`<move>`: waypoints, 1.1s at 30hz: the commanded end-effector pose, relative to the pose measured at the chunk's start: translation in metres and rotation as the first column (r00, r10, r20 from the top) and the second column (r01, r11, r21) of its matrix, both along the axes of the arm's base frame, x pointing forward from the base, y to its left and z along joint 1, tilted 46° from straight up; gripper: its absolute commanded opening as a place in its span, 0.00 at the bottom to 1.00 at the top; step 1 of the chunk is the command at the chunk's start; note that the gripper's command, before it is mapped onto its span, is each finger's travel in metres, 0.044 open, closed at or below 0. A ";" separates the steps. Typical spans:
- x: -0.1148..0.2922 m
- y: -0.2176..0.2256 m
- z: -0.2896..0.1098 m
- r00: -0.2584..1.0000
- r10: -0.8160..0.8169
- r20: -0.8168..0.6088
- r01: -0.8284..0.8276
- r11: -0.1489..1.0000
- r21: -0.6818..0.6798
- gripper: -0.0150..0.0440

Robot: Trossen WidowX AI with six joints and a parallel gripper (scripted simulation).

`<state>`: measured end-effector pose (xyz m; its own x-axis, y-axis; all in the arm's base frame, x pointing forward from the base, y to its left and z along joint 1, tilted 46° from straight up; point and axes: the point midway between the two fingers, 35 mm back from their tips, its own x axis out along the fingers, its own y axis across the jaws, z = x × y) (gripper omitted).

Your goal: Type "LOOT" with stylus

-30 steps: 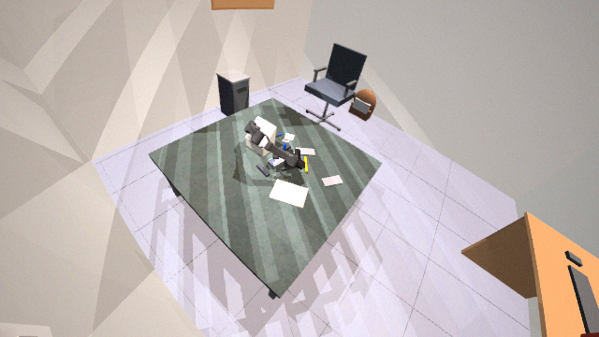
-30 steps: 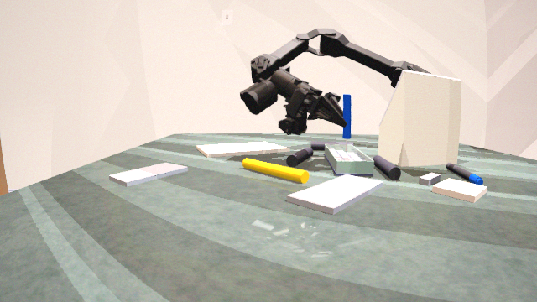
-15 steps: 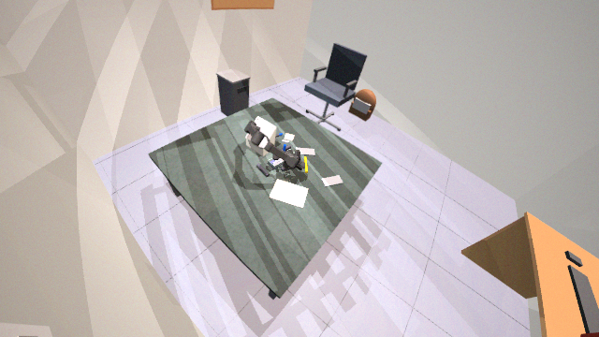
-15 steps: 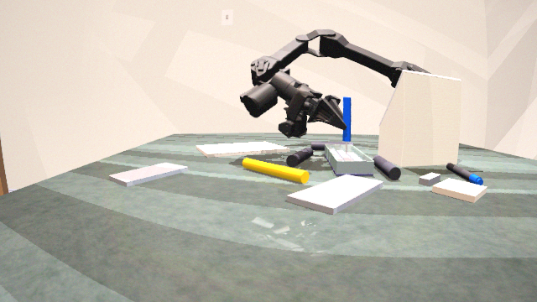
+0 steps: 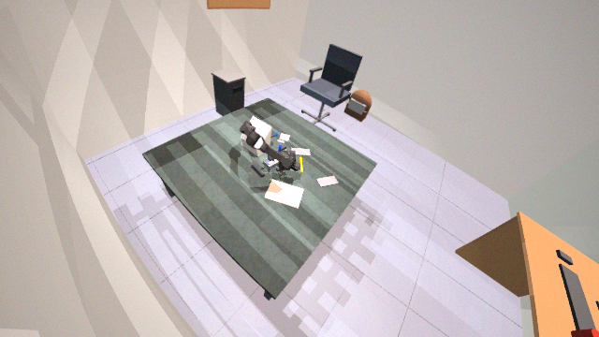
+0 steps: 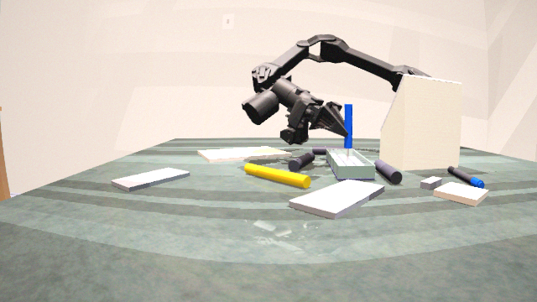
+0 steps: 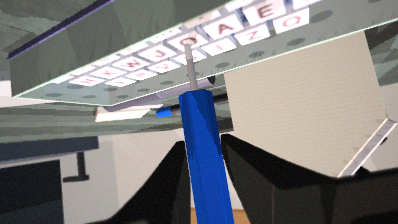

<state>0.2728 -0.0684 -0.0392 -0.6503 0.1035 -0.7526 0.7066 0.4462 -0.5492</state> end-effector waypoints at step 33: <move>0.002 0.022 0.022 1.000 -0.010 0.028 0.010 1.000 -0.004 0.37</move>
